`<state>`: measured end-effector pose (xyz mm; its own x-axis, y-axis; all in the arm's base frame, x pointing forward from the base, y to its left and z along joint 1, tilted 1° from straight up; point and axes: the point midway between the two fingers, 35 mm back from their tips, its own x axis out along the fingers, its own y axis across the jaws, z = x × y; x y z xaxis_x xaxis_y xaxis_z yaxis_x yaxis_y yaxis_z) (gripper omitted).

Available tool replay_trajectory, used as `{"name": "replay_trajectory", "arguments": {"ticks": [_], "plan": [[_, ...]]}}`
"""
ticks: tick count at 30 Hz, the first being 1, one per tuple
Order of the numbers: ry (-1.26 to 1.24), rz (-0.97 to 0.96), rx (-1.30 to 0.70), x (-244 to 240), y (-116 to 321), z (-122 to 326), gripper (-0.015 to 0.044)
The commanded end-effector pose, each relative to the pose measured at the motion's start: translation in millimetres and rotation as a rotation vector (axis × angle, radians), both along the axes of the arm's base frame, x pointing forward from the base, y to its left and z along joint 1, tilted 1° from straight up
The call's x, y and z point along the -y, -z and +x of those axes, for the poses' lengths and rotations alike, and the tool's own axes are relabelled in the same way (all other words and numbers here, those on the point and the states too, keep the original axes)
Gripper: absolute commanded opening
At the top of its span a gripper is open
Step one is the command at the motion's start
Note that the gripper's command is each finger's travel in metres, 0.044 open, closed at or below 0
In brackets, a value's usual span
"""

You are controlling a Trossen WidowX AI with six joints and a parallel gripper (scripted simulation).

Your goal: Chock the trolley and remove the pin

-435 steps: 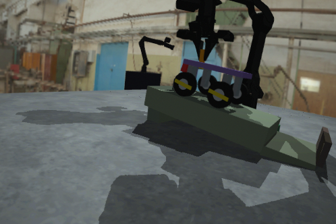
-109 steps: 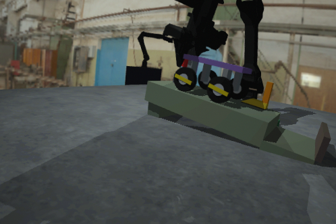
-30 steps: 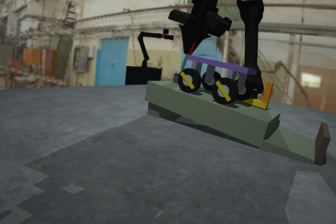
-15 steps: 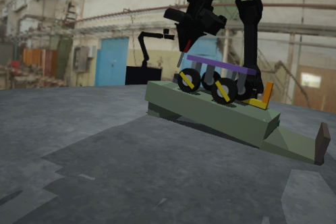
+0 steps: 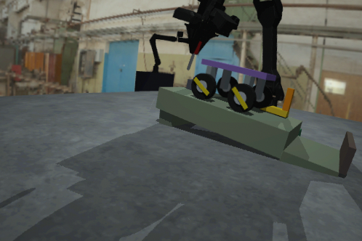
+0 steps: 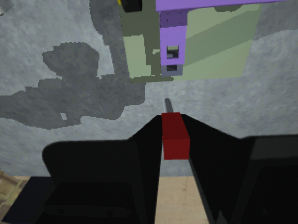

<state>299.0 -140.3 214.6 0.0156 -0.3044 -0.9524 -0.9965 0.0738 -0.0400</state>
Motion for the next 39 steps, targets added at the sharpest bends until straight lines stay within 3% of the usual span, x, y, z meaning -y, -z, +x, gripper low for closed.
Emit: {"name": "replay_trajectory", "arguments": {"ticks": [1, 20, 39], "plan": [[-0.003, 0.002, -0.003, -1, 1, -12, 0.0000], [-0.003, 0.002, -0.008, -5, 6, -76, 0.0000], [-0.003, 0.008, -0.007, -57, 13, -67, 0.0000]]}}
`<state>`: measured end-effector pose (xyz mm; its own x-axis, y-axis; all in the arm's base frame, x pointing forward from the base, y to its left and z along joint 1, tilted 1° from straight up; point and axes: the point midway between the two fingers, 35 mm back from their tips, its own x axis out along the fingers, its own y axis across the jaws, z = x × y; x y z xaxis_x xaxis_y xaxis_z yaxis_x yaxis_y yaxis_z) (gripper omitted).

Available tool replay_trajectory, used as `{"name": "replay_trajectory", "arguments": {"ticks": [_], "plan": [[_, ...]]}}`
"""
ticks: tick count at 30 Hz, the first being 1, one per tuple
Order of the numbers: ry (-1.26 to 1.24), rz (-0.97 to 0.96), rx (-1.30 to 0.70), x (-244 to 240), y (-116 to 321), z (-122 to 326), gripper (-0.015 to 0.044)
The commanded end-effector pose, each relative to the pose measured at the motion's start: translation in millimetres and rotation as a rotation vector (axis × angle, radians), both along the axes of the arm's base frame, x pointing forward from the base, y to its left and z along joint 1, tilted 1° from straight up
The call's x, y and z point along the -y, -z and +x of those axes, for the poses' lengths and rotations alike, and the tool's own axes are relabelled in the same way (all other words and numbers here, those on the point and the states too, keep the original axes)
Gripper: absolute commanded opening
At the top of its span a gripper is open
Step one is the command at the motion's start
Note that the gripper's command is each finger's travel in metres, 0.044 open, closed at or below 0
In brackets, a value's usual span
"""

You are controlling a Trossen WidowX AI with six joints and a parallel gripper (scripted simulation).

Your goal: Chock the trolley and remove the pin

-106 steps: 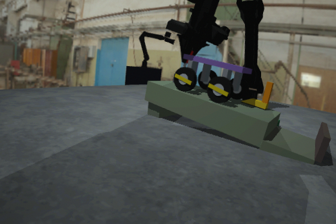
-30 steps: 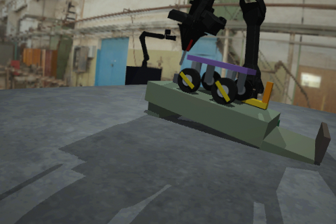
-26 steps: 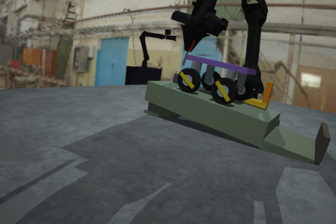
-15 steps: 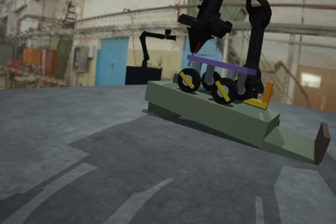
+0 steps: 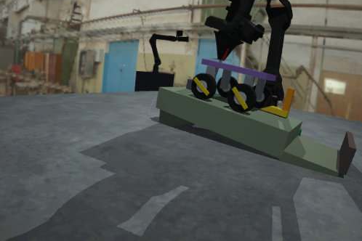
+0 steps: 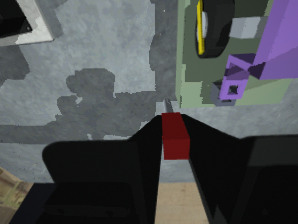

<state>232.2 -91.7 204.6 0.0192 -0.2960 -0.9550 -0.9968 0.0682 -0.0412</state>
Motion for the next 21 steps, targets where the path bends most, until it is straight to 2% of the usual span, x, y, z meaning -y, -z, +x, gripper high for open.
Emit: {"name": "replay_trajectory", "arguments": {"ticks": [1, 21], "plan": [[0.003, -0.001, -0.009, -12, 4, 0, 0.0000], [0.003, 0.006, -0.009, -85, 15, 7, 0.0000]]}}
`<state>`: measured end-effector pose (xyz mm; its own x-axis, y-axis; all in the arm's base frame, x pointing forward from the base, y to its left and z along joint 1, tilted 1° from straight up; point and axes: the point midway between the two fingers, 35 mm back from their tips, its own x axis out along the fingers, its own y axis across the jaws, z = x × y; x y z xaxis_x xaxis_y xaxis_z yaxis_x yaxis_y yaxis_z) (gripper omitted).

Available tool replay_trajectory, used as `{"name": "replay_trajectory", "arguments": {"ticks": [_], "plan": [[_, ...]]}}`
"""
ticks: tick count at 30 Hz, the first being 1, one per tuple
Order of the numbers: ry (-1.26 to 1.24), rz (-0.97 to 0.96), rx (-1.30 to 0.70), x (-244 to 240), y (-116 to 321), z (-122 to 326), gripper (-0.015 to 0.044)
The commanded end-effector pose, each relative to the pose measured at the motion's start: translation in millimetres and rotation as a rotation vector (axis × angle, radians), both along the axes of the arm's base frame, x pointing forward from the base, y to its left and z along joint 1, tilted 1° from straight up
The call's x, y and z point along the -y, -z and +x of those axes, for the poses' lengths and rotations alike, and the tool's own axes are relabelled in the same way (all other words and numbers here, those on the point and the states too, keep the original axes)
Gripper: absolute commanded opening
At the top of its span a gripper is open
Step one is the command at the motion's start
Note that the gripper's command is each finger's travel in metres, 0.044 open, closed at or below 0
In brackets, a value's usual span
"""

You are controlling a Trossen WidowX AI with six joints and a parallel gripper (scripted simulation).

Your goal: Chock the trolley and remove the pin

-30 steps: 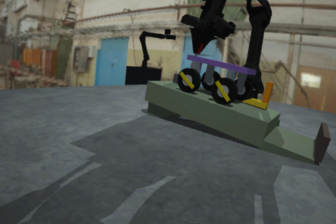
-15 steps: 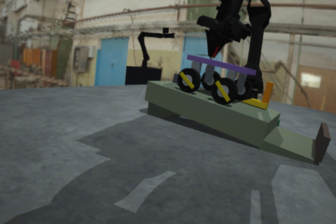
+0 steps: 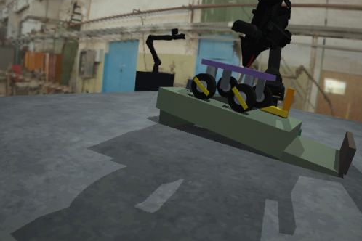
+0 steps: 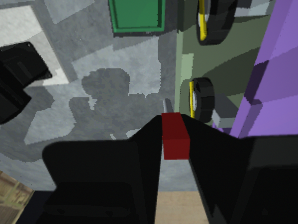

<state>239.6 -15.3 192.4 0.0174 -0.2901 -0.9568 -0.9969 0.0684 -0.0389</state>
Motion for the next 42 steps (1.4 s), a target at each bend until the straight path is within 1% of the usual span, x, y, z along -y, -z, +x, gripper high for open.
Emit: {"name": "replay_trajectory", "arguments": {"ticks": [1, 22, 27, 42], "plan": [[0.003, 0.000, -0.007, -13, 4, 0, 0.0000], [0.003, 0.007, -0.007, -99, 23, 0, 0.0000], [-0.002, 0.009, -0.008, -102, 24, 0, 0.0000], [-0.423, 0.080, -0.092, -99, 24, -1, 0.0000]]}}
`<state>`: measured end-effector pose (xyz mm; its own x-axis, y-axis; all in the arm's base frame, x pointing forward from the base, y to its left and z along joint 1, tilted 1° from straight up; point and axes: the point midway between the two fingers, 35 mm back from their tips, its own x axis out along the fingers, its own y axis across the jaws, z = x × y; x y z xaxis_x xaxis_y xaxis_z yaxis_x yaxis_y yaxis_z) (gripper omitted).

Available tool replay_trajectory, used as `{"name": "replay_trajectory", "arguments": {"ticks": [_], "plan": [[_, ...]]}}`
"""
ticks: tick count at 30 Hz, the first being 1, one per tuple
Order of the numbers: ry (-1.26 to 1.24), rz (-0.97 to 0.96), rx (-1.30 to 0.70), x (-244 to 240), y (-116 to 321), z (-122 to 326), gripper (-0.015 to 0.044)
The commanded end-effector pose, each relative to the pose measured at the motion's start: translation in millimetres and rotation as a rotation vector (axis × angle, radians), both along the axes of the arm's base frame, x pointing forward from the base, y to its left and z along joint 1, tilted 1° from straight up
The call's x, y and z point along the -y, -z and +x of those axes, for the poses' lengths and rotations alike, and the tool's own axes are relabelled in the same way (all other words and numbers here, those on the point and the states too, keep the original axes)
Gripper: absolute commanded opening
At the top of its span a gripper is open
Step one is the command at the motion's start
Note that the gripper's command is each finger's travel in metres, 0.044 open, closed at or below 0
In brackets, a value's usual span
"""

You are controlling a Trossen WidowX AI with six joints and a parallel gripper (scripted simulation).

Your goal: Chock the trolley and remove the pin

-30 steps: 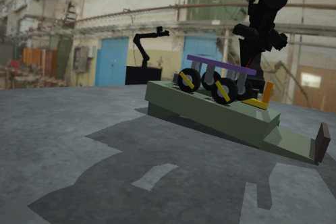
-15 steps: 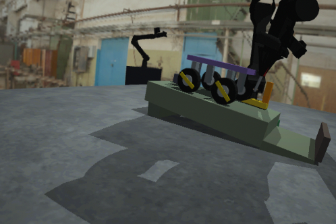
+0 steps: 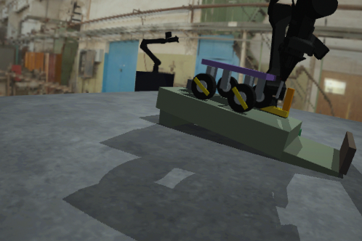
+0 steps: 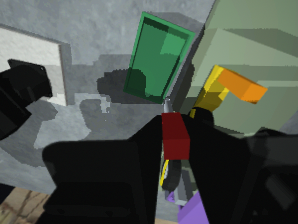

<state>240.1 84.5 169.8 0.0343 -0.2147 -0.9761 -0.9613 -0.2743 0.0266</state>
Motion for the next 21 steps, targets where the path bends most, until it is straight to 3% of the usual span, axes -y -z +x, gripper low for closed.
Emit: {"name": "replay_trajectory", "arguments": {"ticks": [1, 21], "plan": [[-0.107, 0.017, -0.024, 1.3, 1.6, -1.7, 0.0000], [-0.714, 0.109, -0.107, 5.4, 1.2, -1.8, 0.0000]]}}
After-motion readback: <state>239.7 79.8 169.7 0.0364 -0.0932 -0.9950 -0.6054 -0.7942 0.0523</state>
